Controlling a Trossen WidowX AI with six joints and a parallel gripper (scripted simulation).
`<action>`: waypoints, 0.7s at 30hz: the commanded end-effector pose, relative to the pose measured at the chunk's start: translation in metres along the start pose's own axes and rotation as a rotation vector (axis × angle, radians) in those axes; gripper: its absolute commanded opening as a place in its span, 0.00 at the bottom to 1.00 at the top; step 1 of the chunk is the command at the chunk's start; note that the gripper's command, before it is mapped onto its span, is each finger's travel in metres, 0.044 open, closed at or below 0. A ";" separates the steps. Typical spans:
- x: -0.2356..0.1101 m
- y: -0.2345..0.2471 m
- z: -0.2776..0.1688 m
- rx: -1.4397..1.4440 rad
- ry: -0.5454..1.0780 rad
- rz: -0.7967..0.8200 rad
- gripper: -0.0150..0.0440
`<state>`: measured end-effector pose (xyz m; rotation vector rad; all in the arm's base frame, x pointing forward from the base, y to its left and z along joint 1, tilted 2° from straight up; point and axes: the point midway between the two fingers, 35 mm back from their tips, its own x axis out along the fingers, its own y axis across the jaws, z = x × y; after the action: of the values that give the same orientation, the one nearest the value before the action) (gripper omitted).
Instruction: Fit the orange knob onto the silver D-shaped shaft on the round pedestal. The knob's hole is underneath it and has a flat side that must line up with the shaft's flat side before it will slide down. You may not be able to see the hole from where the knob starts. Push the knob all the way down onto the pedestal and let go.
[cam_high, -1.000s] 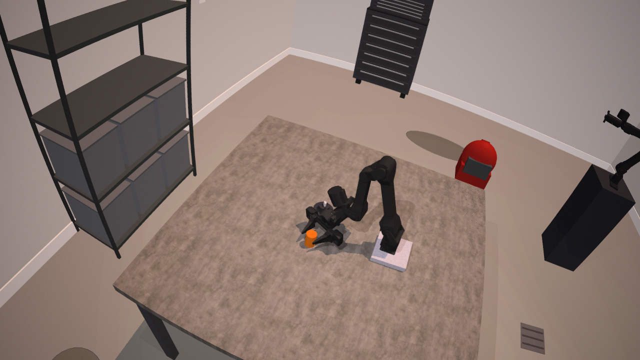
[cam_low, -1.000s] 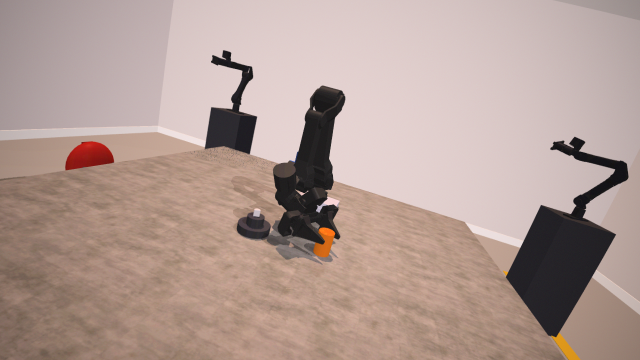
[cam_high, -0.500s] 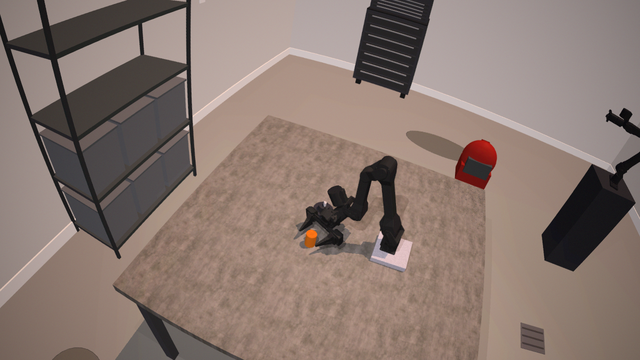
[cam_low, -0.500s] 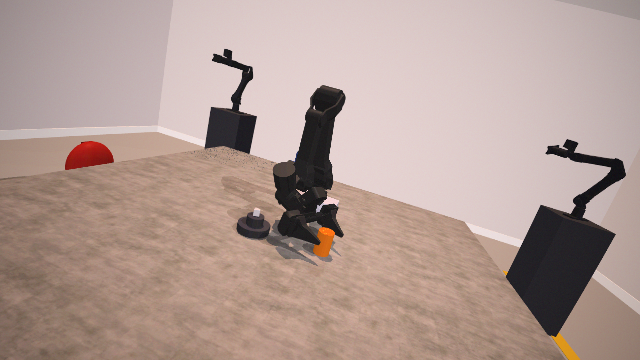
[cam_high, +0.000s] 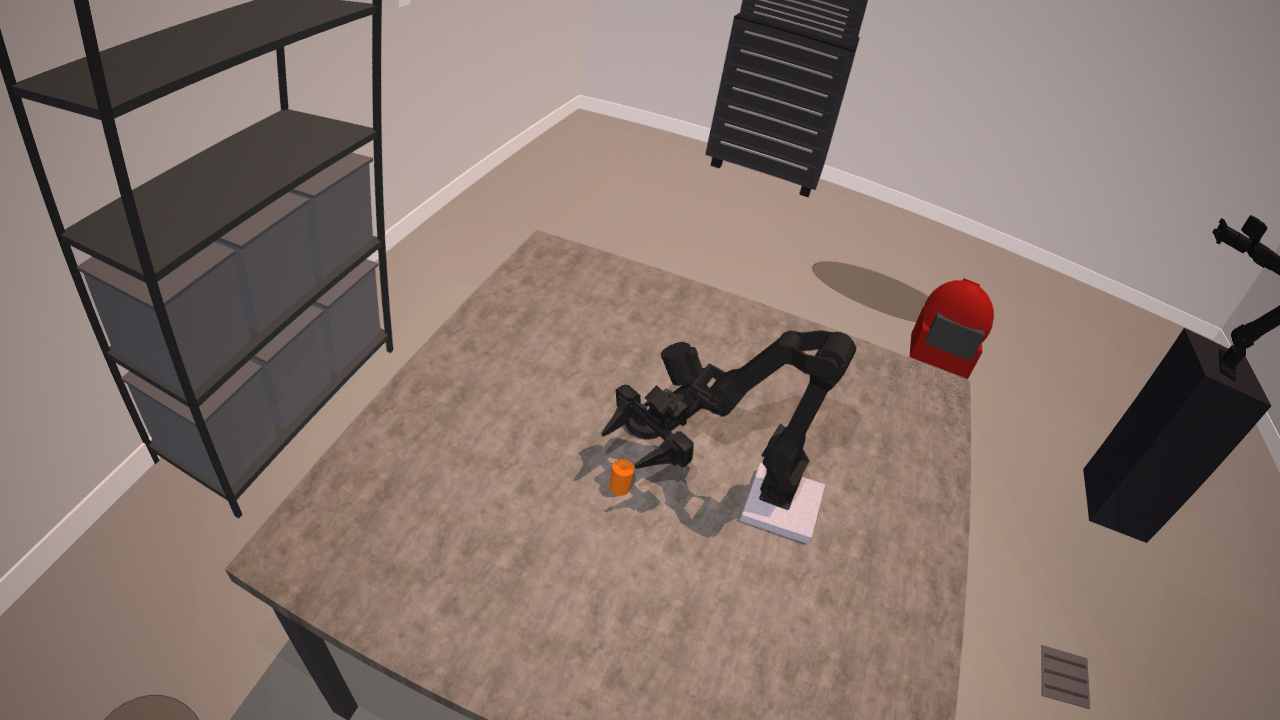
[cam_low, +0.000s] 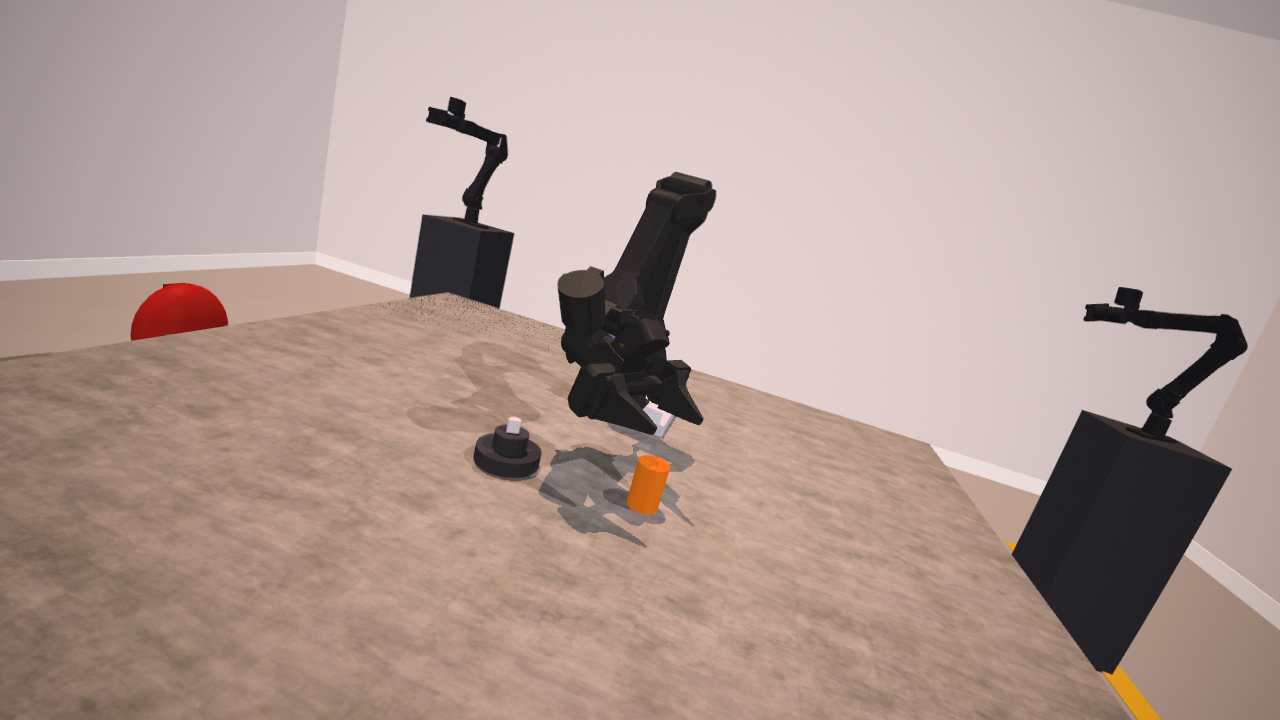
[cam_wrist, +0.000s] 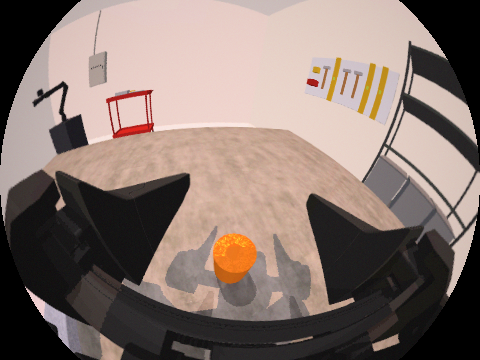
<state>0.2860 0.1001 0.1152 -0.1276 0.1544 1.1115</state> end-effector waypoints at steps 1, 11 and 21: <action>-0.001 0.000 0.007 0.004 0.008 0.000 1.00; 0.042 -0.035 0.000 0.159 0.525 -0.078 1.00; 0.037 -0.025 0.024 0.038 1.044 -0.075 1.00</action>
<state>0.3349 0.1207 0.1087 -0.2523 0.6571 0.9658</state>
